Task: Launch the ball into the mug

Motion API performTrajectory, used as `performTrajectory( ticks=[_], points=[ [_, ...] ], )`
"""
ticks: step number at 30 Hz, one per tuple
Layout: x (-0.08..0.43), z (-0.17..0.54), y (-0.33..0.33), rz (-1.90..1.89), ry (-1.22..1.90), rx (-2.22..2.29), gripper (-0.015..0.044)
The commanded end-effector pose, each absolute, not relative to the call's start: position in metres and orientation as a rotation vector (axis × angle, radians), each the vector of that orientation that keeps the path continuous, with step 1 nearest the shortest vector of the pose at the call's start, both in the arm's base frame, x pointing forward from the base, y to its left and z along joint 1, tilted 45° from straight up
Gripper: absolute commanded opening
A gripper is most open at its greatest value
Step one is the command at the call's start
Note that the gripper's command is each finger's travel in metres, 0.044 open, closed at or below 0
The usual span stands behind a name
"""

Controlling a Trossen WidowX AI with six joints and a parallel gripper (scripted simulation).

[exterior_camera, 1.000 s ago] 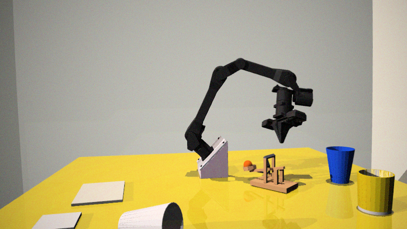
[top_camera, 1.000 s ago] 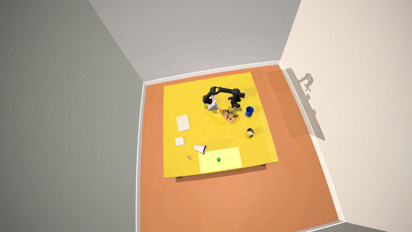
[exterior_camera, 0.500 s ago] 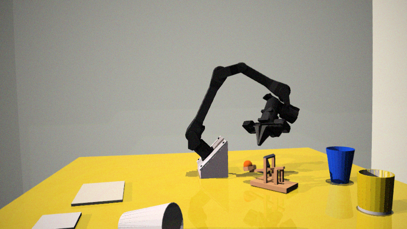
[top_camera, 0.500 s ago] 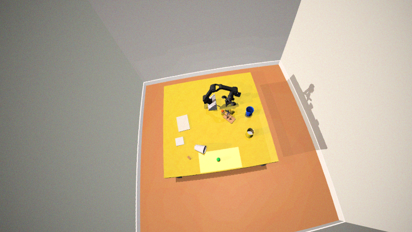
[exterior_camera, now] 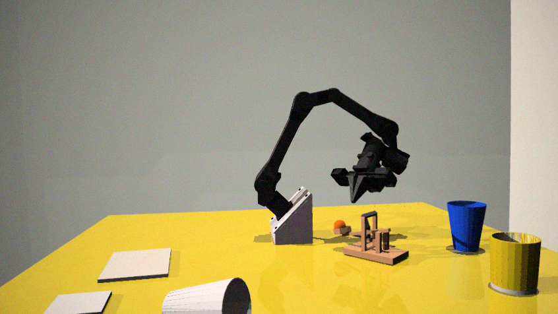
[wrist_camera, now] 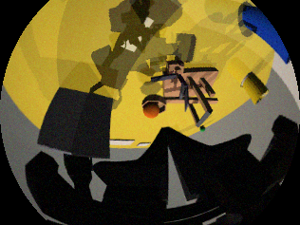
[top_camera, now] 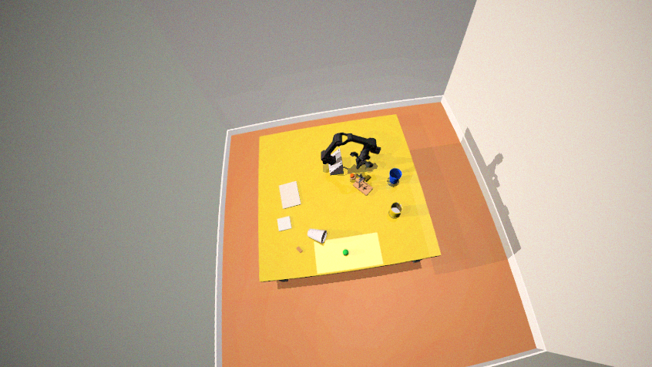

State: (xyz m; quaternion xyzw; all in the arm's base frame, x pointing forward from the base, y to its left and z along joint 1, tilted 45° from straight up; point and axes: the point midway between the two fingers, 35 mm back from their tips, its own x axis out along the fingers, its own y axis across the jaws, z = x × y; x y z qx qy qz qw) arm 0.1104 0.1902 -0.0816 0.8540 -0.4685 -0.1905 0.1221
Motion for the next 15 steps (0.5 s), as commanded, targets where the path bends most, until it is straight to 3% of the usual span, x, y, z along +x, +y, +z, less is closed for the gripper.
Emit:
performTrajectory(
  ticks=[1,15],
  points=[
    [0.111,-0.087,0.186,-0.551,-1.360,2.486,0.0000],
    [0.112,-0.105,0.171,-0.536,-1.358,2.468,0.0000]
  ],
)
